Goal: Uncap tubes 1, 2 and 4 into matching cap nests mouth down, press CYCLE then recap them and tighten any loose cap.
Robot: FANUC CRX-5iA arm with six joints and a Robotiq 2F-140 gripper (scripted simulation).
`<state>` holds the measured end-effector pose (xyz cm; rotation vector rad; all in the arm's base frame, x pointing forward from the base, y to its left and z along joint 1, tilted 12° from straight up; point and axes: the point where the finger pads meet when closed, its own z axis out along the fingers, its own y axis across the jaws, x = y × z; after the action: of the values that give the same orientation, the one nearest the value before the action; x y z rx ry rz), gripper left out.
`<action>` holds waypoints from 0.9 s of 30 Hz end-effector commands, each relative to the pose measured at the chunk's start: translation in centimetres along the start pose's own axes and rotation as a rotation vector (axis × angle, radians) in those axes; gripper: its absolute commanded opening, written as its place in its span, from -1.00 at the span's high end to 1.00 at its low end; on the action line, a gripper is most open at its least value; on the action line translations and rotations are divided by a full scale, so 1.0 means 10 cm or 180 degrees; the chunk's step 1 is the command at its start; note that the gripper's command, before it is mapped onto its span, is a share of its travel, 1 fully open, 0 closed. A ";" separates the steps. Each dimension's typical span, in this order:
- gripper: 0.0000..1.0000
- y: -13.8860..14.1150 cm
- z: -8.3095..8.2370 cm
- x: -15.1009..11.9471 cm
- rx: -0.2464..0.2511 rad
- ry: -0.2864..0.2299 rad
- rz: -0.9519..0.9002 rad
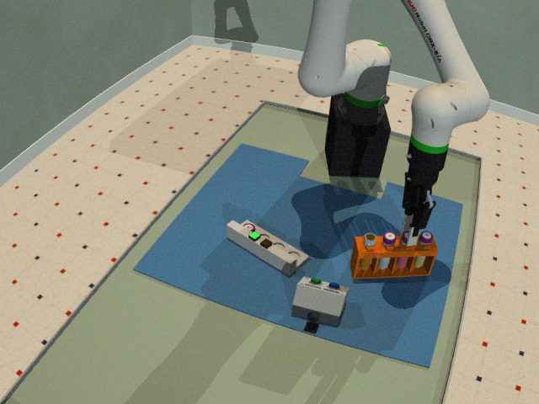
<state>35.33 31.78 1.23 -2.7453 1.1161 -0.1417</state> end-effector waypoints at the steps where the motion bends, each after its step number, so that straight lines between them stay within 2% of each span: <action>1: 1.00 0.00 0.00 0.00 0.0025 0.0069 0.0682; 11: 1.00 0.00 0.01 0.00 0.0039 0.0057 0.2225; 19: 1.00 0.00 0.01 0.00 0.0041 0.0062 0.2265; 20: 0.31 0.00 0.01 0.00 0.0041 0.0062 0.2265; 27: 0.31 0.00 0.01 0.00 0.0041 0.0062 0.2265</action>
<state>35.31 31.80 1.13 -2.1648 1.9884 -0.0746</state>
